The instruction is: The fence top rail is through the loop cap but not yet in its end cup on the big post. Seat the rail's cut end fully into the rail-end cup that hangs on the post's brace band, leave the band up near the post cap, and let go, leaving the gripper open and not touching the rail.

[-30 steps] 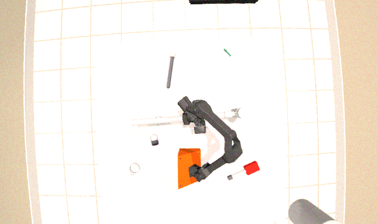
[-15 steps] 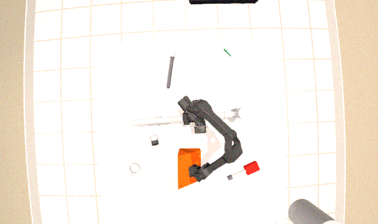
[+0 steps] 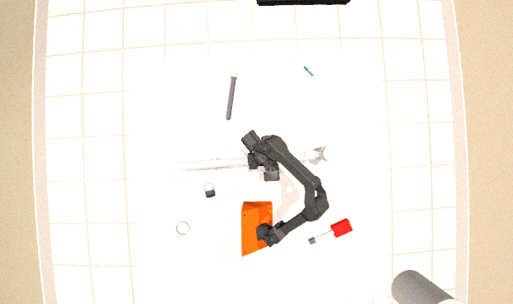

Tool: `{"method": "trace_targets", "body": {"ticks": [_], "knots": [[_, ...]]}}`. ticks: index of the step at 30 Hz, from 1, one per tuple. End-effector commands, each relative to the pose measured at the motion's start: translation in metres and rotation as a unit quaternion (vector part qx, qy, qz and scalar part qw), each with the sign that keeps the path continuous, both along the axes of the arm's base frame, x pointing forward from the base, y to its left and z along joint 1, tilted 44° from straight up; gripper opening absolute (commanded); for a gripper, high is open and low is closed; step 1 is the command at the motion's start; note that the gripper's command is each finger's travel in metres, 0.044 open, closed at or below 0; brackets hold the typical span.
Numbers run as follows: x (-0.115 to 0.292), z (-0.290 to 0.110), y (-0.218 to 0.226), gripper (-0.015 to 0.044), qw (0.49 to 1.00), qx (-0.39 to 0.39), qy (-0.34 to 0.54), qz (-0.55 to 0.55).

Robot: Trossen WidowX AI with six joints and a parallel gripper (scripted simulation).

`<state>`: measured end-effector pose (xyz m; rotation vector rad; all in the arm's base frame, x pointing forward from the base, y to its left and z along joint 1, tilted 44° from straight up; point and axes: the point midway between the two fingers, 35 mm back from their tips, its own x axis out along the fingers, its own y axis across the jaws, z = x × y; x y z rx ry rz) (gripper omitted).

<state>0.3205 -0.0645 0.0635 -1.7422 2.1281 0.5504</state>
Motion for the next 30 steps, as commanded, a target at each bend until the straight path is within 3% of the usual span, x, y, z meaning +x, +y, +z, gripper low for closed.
{"method": "trace_targets", "body": {"ticks": [1,30], "knots": [[0.0027,0.0002,0.0045,0.0000,1.000,0.000,-0.005,0.003],[0.0056,-0.0034,0.0141,0.0000,1.000,0.000,-0.005,0.003]]}}
